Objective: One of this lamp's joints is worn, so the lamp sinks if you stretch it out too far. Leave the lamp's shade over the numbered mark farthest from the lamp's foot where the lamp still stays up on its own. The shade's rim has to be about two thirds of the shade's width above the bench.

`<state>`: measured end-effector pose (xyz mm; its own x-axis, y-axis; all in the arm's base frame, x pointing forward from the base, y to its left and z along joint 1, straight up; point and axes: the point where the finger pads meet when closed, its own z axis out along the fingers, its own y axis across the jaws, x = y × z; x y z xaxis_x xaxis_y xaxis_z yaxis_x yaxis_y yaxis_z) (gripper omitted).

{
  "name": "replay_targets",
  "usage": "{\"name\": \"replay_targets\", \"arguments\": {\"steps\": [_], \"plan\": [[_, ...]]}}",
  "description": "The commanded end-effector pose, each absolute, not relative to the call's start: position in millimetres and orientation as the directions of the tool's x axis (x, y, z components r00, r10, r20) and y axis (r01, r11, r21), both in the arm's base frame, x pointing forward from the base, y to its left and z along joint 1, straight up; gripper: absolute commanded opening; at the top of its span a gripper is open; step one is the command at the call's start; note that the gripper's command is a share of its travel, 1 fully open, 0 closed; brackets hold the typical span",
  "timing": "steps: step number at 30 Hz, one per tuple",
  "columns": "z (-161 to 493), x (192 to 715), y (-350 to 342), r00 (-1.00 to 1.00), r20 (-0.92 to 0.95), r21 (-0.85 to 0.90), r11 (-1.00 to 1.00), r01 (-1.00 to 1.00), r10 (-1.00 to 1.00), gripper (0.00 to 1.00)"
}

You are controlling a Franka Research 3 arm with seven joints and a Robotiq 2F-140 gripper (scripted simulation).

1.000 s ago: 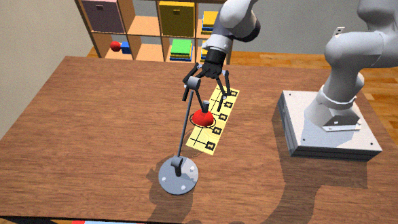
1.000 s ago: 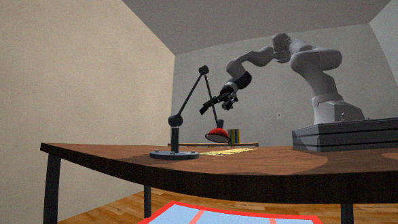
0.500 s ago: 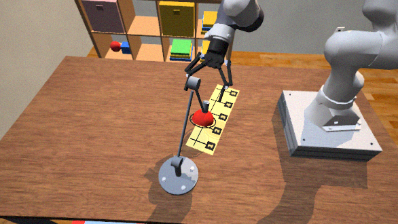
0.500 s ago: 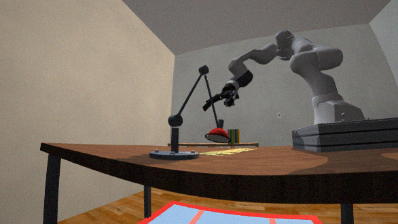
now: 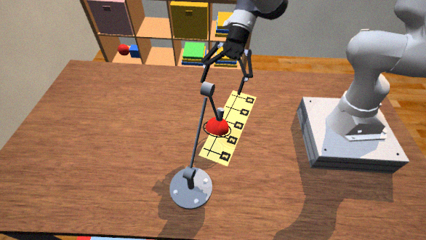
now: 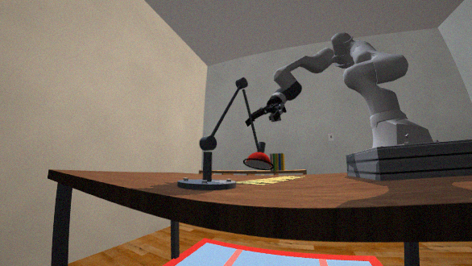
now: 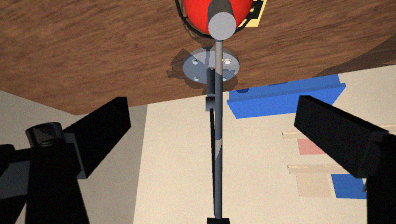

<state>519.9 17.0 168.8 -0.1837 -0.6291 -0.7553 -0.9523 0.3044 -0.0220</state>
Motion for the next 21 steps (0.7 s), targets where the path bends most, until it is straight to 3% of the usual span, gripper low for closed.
{"name": "replay_targets", "arguments": {"steps": [1,21], "plan": [[178.6,511.8,9.8,-0.186,-0.756,-0.01,0.295,-0.955,-0.627,1.0],[185.4,516.9,-4.9,-0.184,-0.755,-0.03,0.313,-0.949,-0.63,1.0]]}}
